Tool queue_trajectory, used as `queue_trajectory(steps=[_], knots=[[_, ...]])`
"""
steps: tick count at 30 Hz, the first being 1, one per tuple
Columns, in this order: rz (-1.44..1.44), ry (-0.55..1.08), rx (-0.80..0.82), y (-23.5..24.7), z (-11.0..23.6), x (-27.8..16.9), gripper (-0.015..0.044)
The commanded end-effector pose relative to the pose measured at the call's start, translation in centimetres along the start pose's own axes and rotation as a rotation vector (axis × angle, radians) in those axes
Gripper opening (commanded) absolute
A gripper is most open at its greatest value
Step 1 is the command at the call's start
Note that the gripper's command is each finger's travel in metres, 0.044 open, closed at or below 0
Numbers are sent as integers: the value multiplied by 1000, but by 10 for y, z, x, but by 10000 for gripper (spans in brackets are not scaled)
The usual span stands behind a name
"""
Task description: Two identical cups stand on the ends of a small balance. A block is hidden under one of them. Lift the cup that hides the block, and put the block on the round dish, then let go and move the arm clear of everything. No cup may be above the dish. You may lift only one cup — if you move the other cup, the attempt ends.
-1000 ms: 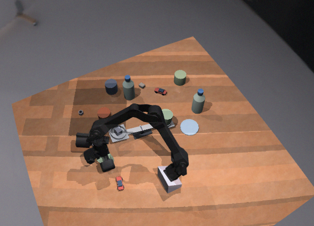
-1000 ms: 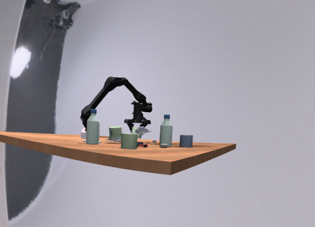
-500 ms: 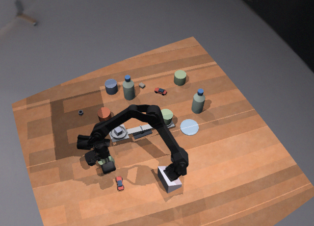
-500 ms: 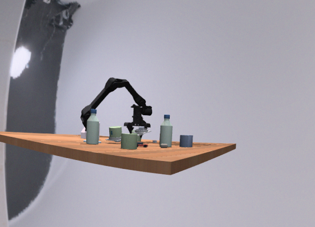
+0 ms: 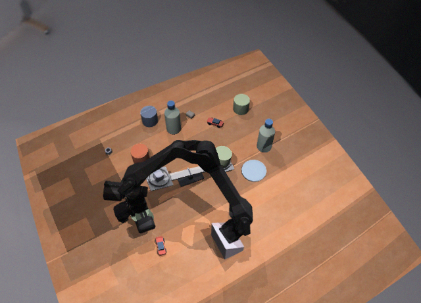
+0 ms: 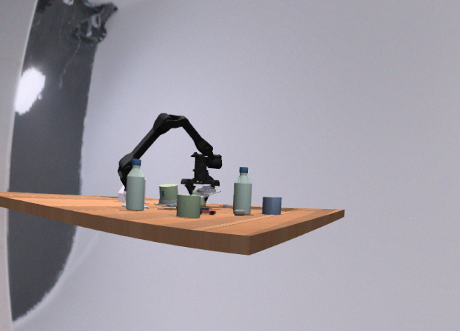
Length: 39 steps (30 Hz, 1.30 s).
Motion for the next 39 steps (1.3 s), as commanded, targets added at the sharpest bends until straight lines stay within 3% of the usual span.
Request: queue_trajectory(steps=[1, 3, 7, 11, 18, 39], knots=[[-1, 0, 0, 0, 0, 0, 394], [0, 0, 0, 0, 9, 1, 440], [3, 2, -2, 0, 51, 0, 440], [3, 2, -2, 0, 53, 0, 440], [-139, -82, 17, -6, 71, 1, 260], [-847, -55, 33, -38, 81, -21, 260]])
Point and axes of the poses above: the point midway between the two fingers, 35 mm back from their tips, its own z axis back along the fingers, its own y axis across the jaws, x = y × z, the point moved 1 cm from there along z, back along the fingers, and after that the axes turned 5 degrees about -z, right-handed, at the moved point
